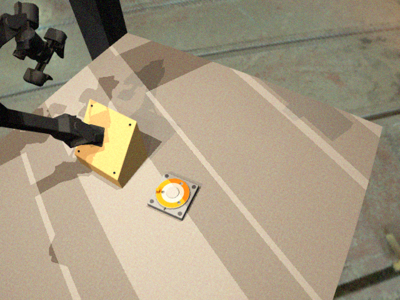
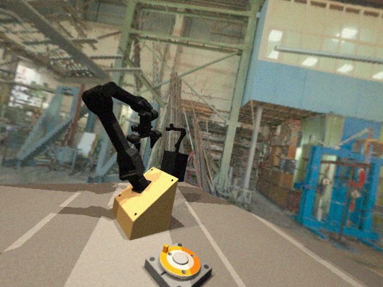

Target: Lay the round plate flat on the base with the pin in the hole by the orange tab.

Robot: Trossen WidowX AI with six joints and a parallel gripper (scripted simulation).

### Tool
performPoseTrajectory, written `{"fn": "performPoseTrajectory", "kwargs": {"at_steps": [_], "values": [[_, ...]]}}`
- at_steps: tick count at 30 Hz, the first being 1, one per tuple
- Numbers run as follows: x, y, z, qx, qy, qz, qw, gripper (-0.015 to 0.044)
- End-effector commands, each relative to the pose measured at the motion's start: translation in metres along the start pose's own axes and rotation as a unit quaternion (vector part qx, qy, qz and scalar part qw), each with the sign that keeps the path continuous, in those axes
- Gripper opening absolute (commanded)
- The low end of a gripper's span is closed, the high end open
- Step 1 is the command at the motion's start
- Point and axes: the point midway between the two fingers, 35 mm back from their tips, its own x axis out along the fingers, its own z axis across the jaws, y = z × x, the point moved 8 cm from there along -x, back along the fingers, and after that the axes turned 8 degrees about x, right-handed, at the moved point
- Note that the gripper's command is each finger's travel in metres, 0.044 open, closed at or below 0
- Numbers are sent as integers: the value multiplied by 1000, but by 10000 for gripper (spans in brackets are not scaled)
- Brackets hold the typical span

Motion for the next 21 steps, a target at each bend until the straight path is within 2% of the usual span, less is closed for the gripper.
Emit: {"fn": "performPoseTrajectory", "kwargs": {"at_steps": [1,5,8,10,15,18,21], "values": [[-1,2,-1,7,3,0,1000,374],[-16,40,-28,146,53,7,988,269],[-28,79,-45,272,95,12,957,190],[-30,87,-48,296,94,11,951,137],[-41,145,-62,454,122,19,882,6],[-44,168,-64,511,133,23,849,0],[-49,211,-64,615,153,31,773,0]]}}
